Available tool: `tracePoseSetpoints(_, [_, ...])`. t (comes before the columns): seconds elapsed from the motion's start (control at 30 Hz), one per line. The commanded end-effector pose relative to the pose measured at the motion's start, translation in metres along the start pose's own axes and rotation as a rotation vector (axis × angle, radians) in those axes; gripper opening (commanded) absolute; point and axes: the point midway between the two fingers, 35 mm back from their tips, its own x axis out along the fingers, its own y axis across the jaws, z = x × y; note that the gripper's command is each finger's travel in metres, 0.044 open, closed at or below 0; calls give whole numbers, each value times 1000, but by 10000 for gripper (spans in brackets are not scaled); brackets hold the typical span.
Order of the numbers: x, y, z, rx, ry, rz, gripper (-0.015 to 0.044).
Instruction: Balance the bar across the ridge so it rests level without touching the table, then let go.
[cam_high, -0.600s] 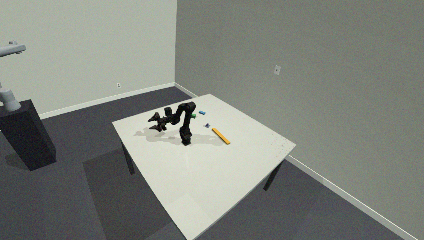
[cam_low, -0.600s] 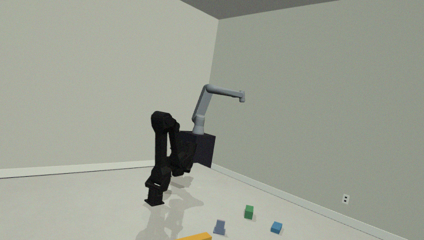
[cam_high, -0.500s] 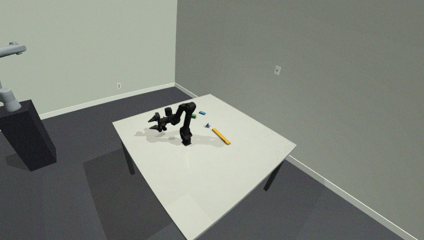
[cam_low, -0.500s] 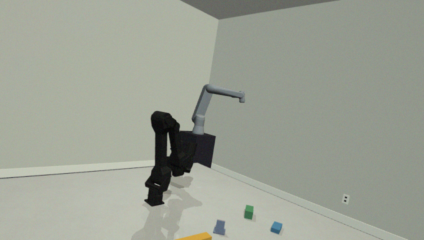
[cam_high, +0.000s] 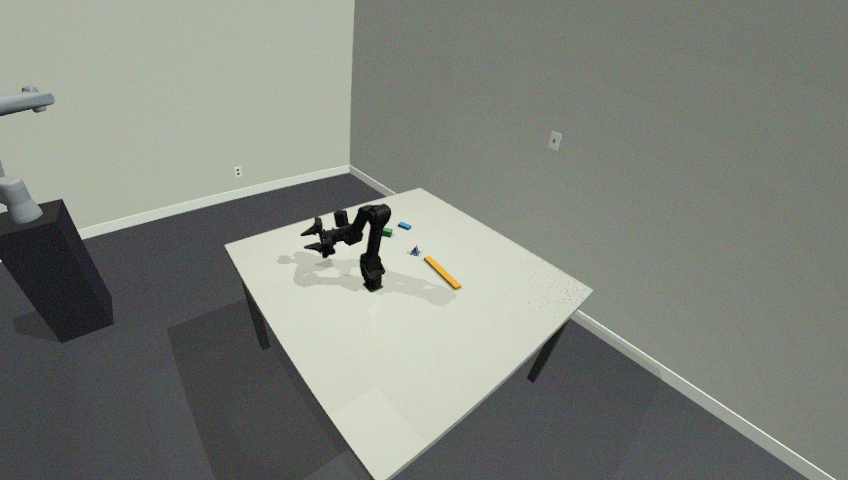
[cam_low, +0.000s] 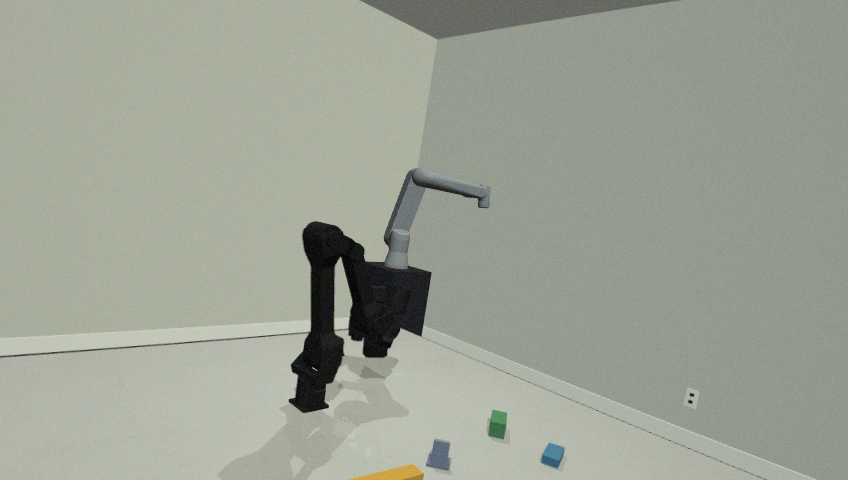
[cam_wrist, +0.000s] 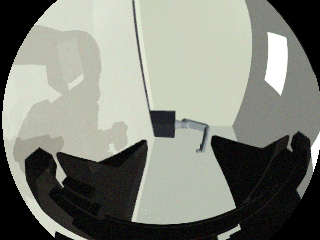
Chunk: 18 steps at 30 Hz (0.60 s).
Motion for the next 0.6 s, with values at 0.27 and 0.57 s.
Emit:
tracePoseSetpoints(0.27, [-31, 13, -66, 122, 238, 78, 315])
tracePoseSetpoints(0.57, [-67, 27, -111, 219, 419, 139, 315])
